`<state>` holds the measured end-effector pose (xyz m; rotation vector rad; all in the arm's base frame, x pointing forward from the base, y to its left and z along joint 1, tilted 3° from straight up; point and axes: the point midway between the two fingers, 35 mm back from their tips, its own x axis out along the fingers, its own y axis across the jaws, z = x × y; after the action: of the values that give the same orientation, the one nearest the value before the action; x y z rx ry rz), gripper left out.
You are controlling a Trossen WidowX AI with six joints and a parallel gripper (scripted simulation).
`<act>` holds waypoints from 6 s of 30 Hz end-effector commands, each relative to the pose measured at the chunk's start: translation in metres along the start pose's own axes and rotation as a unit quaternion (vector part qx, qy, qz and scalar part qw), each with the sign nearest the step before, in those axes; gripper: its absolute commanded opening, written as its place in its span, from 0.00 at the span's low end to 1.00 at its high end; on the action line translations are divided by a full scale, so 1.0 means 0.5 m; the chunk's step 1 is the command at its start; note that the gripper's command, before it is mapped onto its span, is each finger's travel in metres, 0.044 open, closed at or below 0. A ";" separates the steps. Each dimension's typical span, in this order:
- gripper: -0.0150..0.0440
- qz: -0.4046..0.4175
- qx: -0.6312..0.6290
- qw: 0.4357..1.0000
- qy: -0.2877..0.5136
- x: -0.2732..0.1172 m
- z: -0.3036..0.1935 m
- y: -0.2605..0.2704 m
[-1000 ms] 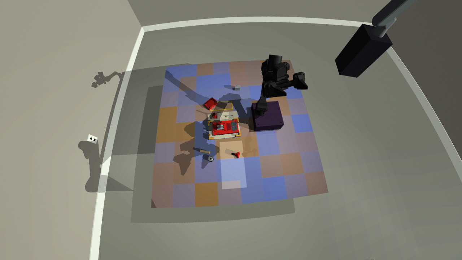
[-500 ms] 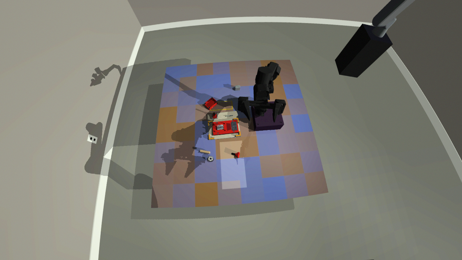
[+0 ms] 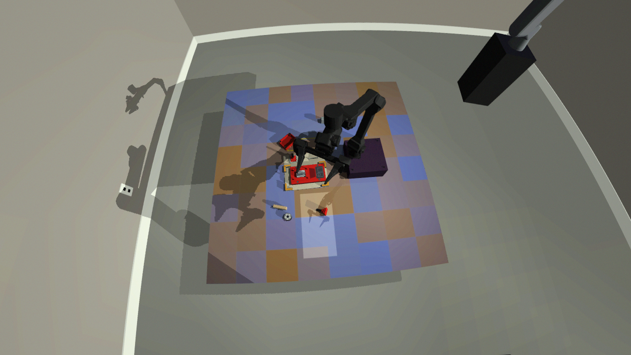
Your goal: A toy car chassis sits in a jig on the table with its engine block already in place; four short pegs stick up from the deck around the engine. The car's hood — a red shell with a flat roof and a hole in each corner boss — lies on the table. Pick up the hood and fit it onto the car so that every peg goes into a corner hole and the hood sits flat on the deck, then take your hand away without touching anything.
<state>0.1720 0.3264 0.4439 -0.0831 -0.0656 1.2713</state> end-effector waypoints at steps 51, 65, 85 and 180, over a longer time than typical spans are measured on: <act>1.00 -0.244 0.050 0.787 0.565 -0.380 -0.626 -0.622; 1.00 -0.152 0.131 0.691 0.694 -0.623 -0.778 -0.631; 1.00 -0.136 0.140 0.683 0.704 -0.646 -0.807 -0.626; 1.00 -0.136 0.140 0.683 0.704 -0.643 -0.916 -0.618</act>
<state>0.4146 -0.0827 0.0187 -0.7395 1.4098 0.6236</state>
